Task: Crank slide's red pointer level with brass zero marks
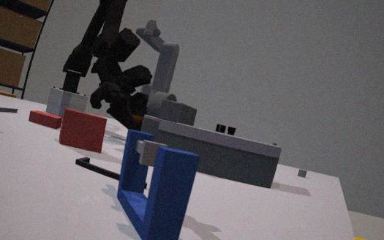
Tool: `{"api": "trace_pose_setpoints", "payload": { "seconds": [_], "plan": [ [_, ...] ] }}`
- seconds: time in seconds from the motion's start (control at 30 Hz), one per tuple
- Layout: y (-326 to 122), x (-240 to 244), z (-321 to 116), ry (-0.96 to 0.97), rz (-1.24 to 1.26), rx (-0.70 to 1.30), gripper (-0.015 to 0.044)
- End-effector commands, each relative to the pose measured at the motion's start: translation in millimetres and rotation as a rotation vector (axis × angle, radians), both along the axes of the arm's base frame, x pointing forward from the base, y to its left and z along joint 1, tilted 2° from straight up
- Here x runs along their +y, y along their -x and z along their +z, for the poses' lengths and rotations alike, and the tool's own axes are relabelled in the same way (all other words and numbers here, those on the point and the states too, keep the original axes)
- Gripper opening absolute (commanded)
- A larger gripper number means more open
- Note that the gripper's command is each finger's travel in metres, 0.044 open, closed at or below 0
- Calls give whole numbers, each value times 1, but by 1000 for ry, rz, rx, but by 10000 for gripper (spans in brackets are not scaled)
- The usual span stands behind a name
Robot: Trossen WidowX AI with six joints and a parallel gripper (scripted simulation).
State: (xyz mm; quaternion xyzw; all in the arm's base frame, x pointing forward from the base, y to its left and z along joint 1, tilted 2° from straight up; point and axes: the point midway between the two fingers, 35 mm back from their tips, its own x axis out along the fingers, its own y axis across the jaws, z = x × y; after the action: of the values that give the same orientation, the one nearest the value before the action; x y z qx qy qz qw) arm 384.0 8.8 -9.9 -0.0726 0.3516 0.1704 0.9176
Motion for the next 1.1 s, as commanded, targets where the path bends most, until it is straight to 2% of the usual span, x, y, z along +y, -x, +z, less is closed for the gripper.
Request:
{"api": "trace_pose_setpoints", "payload": {
  "seconds": [0.0,1.07],
  "plan": [
    [-3,-9,0,14,-19,-3,0],
    [-5,-13,3,14,-19,-3,0]
  ]
}}
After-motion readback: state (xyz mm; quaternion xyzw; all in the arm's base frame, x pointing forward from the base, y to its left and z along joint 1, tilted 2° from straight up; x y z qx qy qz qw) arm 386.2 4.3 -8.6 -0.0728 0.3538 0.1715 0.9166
